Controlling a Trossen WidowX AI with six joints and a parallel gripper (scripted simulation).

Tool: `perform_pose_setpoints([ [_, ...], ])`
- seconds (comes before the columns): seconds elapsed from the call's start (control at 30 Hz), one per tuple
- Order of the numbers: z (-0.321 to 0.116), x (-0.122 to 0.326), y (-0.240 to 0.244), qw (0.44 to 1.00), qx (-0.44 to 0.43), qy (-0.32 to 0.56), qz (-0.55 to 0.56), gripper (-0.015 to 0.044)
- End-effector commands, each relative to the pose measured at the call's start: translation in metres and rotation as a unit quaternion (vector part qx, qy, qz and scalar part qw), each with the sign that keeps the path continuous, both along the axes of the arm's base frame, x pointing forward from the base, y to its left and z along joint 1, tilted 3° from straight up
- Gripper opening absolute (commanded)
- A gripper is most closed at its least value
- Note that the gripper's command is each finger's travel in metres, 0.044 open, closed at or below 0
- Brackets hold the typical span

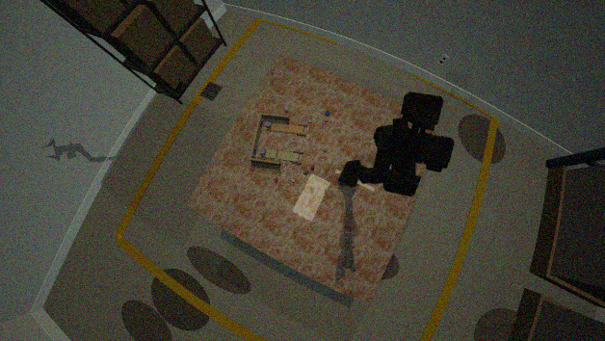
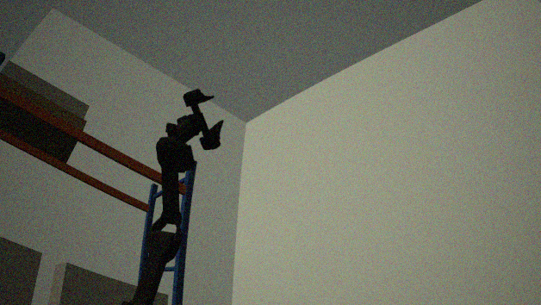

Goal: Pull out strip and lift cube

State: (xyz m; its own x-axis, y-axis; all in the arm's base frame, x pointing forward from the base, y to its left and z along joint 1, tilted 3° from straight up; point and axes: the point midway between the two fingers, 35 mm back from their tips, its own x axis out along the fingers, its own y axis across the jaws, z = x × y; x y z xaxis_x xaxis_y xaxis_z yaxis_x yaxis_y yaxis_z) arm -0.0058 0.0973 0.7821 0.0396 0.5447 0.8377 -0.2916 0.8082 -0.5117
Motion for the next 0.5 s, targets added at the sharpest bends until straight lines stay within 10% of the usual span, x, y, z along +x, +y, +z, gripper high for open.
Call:
perform_pose_setpoints([
  [0.0, 0.000, 0.001, -0.002, 1.000, 0.003, 0.001, 0.000, 0.0400],
  [0.47, -0.023, 0.114, -0.131, 0.964, 0.223, 0.137, -0.041, 0.0400],
])
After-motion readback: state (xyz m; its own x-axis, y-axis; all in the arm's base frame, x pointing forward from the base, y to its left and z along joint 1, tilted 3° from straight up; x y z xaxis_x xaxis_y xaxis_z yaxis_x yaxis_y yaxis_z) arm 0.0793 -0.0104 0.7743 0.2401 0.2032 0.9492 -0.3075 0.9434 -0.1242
